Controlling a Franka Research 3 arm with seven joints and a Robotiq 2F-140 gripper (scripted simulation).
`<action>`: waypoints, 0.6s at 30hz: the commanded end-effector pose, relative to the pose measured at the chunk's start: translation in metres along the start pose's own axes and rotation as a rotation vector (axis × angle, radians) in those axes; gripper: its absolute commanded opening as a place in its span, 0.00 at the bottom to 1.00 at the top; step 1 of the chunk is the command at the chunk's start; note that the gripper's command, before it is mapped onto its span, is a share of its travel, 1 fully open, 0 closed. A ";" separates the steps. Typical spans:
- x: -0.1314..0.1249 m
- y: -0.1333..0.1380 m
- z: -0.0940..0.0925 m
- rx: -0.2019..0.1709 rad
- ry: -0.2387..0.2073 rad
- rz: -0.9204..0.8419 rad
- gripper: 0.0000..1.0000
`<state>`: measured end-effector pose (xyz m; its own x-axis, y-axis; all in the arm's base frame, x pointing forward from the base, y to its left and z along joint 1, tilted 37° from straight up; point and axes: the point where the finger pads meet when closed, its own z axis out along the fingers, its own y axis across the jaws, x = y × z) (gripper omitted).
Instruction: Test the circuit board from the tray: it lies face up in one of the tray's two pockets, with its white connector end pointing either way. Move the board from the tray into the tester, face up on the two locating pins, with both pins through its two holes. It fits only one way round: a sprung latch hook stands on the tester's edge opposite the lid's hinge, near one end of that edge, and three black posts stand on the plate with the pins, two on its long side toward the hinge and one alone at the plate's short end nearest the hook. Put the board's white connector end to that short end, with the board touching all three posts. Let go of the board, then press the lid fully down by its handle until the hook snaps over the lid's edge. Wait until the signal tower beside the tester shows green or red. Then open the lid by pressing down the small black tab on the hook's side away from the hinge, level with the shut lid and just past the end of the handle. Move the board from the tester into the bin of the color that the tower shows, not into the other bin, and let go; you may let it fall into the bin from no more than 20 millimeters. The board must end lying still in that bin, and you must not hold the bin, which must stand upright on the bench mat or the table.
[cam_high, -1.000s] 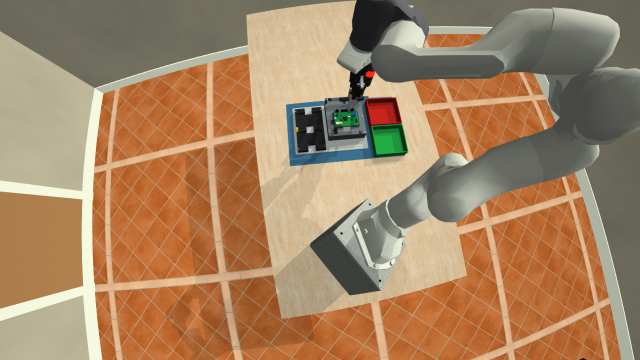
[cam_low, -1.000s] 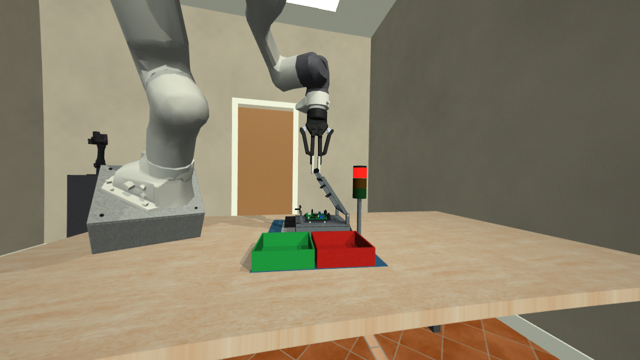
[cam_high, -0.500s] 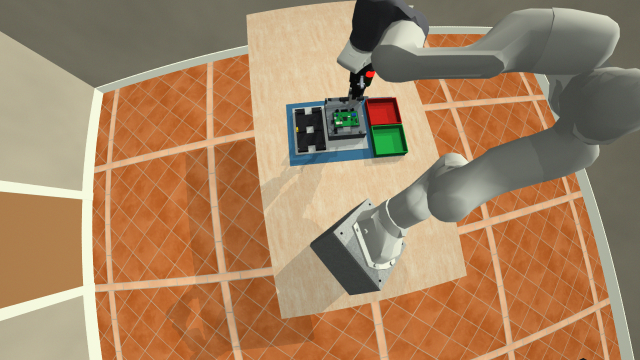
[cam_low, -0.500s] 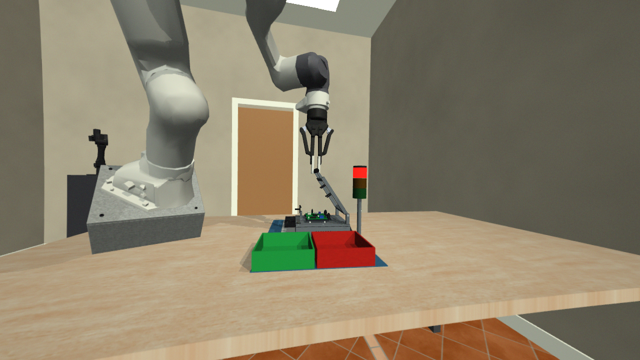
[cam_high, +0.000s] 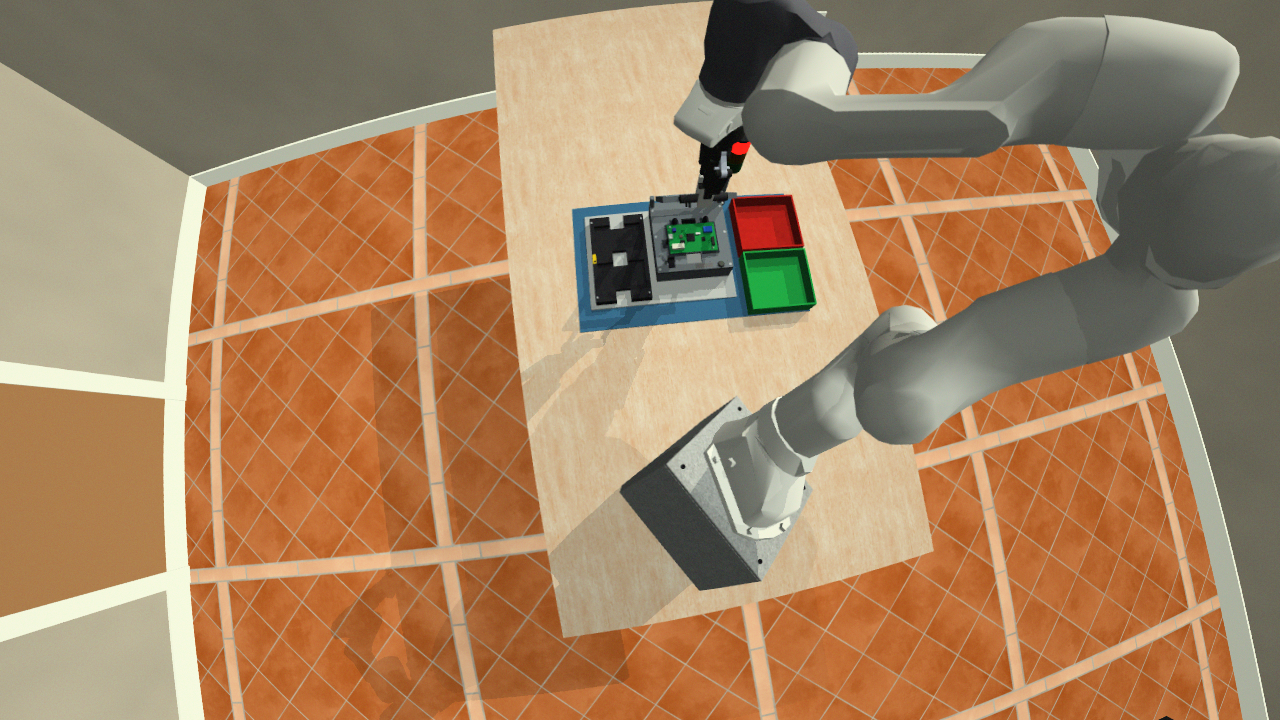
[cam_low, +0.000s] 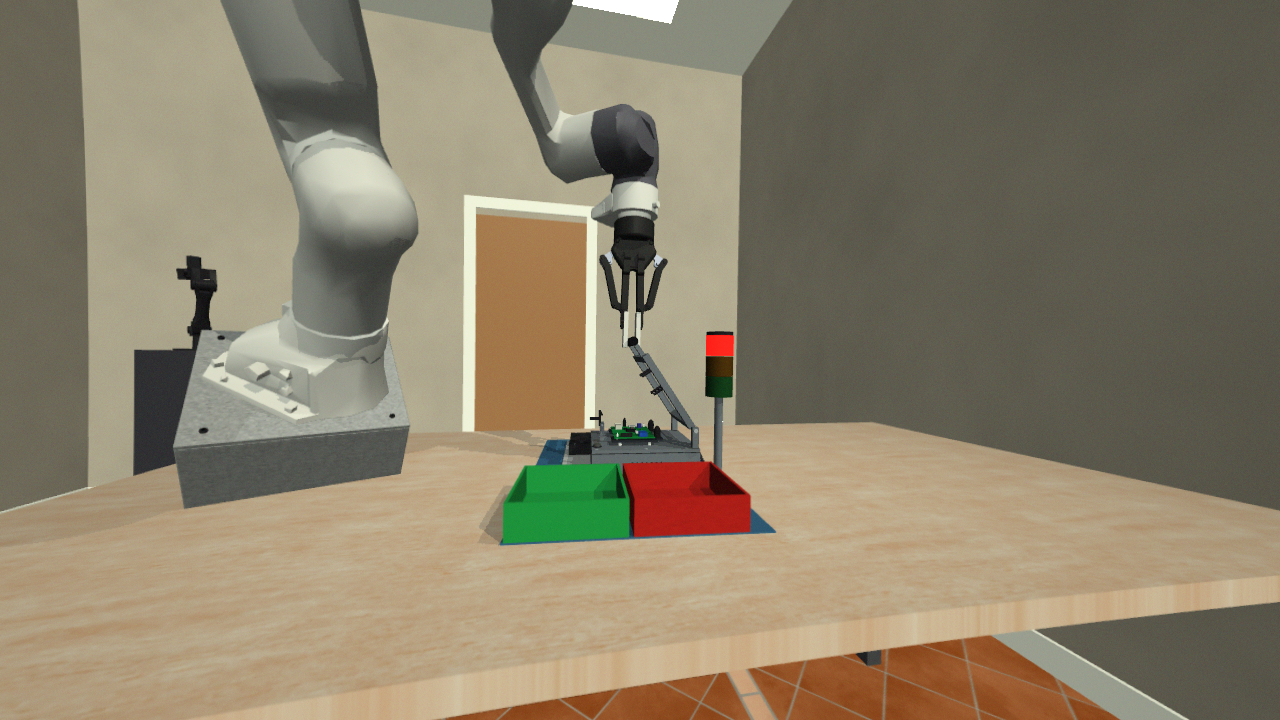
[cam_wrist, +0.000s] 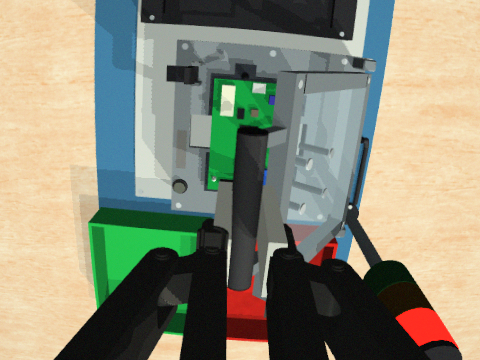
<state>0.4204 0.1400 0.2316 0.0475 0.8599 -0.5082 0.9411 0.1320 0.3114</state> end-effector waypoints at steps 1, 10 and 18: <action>-0.001 0.007 -0.005 -0.015 0.005 -0.002 0.00; -0.001 0.007 -0.005 -0.015 0.005 -0.002 0.00; -0.001 0.007 -0.005 -0.015 0.005 -0.002 0.16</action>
<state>0.4232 0.1415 0.2352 0.0486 0.8616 -0.5052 0.9383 0.1340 0.3187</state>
